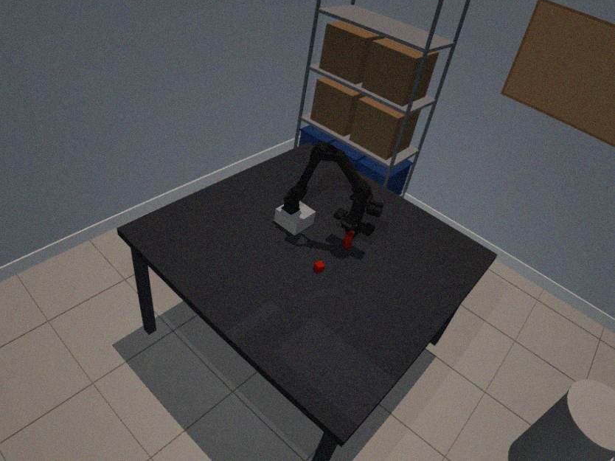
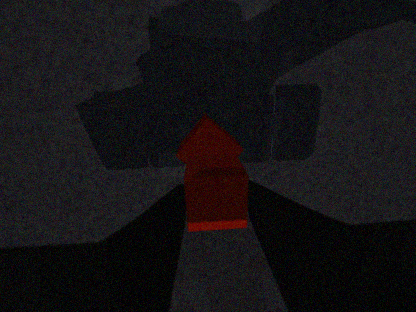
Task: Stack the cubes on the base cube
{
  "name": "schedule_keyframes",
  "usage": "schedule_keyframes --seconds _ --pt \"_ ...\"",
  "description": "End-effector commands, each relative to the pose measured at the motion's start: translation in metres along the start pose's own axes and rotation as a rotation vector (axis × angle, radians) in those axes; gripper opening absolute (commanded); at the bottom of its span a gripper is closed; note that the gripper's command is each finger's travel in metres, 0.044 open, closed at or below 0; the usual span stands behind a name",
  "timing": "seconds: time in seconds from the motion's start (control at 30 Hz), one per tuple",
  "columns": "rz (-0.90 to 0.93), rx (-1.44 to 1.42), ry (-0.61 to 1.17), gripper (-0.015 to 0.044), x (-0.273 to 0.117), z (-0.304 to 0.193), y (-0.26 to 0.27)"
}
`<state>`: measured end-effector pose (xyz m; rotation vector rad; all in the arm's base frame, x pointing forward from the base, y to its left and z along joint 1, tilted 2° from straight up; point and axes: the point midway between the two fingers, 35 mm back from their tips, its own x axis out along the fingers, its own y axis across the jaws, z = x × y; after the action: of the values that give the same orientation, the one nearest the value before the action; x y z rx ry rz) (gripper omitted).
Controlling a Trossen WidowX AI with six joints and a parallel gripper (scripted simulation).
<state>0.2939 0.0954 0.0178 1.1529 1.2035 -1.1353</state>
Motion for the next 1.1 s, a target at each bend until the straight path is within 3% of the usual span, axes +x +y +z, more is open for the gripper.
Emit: schedule_keyframes --seconds 0.0,0.93,1.0,1.07 --pt "0.001 0.002 0.001 0.0205 0.000 0.000 0.000" --pt "0.000 0.000 0.000 0.0205 -0.030 0.000 0.000" --pt "-0.005 -0.031 -0.001 0.0258 -0.028 0.002 0.000" --pt "-0.004 -0.108 -0.001 0.0265 -0.030 0.009 0.003"
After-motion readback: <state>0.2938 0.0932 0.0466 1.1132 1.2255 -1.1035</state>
